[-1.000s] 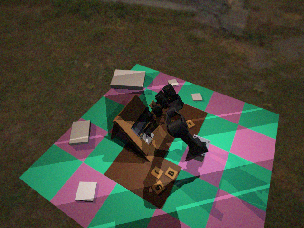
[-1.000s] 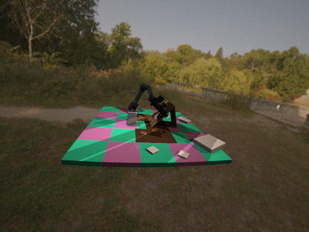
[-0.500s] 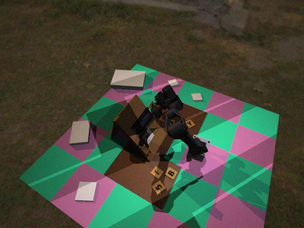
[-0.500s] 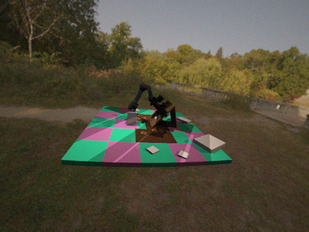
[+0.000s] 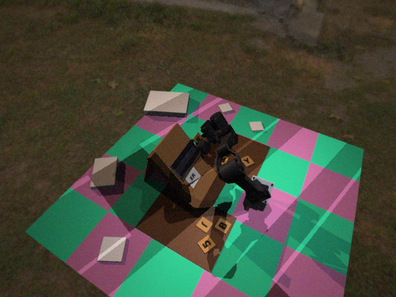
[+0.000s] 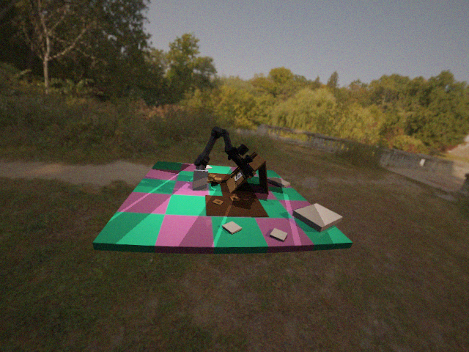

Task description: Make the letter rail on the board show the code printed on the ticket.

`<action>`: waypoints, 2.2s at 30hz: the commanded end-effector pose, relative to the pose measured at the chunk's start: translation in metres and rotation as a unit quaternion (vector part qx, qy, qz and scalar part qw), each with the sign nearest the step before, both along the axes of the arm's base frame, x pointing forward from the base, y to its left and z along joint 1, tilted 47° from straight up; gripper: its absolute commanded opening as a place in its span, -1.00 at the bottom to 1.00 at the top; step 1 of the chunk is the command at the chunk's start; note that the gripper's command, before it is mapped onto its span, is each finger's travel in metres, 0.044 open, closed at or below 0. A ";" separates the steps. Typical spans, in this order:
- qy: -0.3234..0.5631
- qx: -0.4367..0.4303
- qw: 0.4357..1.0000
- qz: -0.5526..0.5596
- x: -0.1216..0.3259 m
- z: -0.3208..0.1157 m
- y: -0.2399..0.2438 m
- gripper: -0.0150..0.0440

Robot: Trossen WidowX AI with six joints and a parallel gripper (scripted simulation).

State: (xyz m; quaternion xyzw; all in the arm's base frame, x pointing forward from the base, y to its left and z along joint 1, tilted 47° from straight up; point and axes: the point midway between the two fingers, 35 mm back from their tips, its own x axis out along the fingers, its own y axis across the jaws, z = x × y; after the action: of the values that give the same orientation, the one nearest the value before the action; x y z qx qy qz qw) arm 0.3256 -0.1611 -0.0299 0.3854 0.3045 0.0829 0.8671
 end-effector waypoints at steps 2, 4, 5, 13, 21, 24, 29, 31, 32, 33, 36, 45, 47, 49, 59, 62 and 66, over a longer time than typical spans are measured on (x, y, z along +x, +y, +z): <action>0.002 0.001 1.000 -0.002 0.000 0.001 0.002 -0.49; 0.002 0.001 1.000 -0.002 0.000 0.002 0.003 -0.49; 0.002 0.001 1.000 -0.002 0.000 0.002 0.003 -0.49; 0.002 0.001 1.000 -0.002 0.000 0.005 0.006 -0.49; 0.002 0.001 1.000 -0.002 0.001 0.008 0.008 -0.49; 0.002 0.002 1.000 -0.002 0.001 0.009 0.010 -0.49; 0.002 0.002 1.000 -0.002 0.001 0.011 0.011 -0.49; 0.002 0.002 1.000 -0.002 0.001 0.012 0.012 -0.49; 0.002 0.002 1.000 -0.002 0.001 0.012 0.012 -0.49; 0.002 0.002 1.000 -0.002 0.001 0.012 0.013 -0.49; 0.002 0.002 1.000 -0.002 0.001 0.014 0.014 -0.49; 0.002 0.002 1.000 -0.002 0.002 0.017 0.017 -0.49; 0.002 0.002 1.000 -0.002 0.002 0.018 0.017 -0.49; 0.002 0.002 1.000 -0.002 0.002 0.018 0.018 -0.49; 0.002 0.002 1.000 -0.002 0.003 0.022 0.022 -0.49; 0.002 0.002 1.000 -0.002 0.003 0.023 0.023 -0.49; 0.002 0.002 1.000 -0.002 0.003 0.024 0.024 -0.49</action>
State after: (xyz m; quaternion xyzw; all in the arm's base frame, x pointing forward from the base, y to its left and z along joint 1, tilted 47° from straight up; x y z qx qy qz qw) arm 0.3288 -0.1381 -0.0063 0.3868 0.3050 0.0833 0.8663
